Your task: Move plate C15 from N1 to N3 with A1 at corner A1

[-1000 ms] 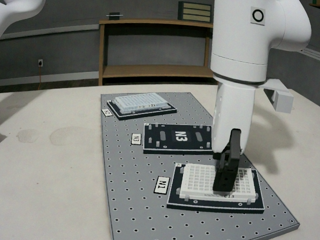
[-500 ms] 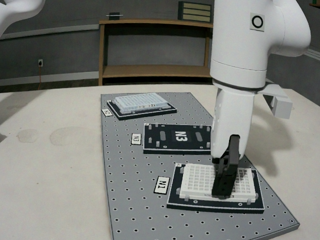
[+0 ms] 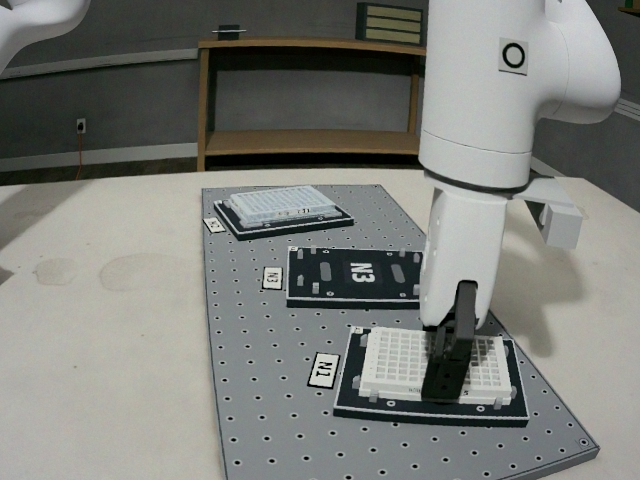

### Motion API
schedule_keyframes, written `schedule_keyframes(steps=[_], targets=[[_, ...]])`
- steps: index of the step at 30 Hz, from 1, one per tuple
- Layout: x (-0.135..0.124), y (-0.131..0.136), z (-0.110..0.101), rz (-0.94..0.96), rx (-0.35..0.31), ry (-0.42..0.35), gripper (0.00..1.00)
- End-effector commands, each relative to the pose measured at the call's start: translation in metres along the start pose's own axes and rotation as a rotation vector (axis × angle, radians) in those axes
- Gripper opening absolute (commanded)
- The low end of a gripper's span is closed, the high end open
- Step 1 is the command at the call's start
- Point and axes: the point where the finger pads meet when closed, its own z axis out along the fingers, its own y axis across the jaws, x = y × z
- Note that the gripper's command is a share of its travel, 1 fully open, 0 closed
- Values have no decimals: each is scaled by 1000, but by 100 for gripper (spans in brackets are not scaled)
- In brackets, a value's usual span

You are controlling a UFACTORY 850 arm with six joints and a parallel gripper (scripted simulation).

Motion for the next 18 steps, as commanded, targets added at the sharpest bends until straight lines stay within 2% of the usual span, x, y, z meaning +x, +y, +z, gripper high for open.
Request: schedule_keyframes(steps=[1,14,15,18], targets=[[1,0,-1,-1,0,2,100],[1,0,-1,-1,0,2,100],[1,0,-1,-1,0,2,0],[1,0,-1,-1,0,2,0]])
